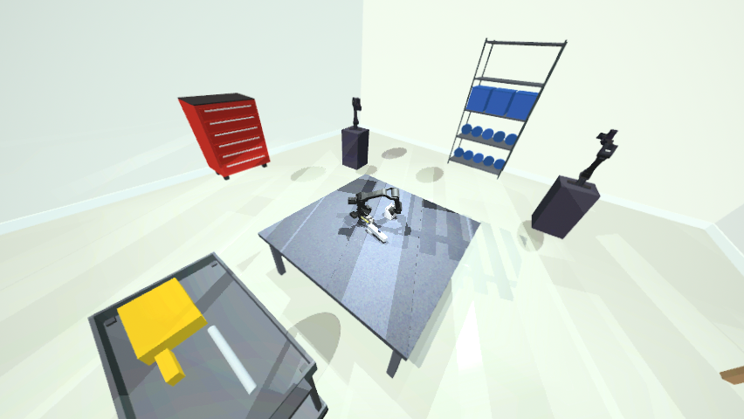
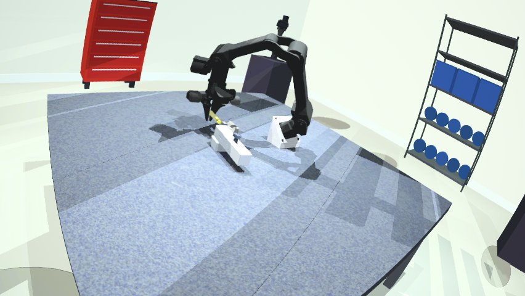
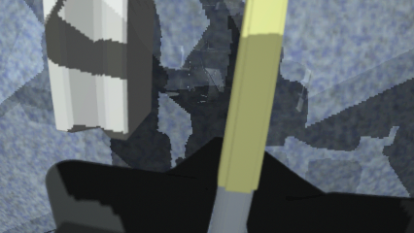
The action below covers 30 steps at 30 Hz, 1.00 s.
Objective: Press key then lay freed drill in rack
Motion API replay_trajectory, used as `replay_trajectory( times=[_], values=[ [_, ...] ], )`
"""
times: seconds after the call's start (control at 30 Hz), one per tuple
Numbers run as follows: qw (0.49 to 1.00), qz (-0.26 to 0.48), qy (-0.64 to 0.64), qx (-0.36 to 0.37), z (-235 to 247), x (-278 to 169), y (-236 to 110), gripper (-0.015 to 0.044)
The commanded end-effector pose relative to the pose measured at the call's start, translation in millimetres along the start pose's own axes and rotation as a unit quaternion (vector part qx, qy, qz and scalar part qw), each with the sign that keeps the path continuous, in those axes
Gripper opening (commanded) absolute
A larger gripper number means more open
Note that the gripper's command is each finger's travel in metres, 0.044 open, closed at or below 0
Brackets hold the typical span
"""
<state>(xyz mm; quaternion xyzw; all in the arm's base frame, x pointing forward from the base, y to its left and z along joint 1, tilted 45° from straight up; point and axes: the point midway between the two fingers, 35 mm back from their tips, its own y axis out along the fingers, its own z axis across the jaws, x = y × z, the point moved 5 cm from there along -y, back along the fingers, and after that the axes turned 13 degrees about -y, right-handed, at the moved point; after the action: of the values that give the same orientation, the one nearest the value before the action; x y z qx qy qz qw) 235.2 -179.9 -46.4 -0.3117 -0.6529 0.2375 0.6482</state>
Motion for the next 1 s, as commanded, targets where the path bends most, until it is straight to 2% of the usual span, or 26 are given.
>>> replay_trajectory(
  times=[0.0,0.97],
  values=[
    [1.000,0.002,-0.002,0.000,0,0,-3,0.0000],
    [1.000,0.002,-0.002,0.000,1,2,-17,0.0000]
  ],
)
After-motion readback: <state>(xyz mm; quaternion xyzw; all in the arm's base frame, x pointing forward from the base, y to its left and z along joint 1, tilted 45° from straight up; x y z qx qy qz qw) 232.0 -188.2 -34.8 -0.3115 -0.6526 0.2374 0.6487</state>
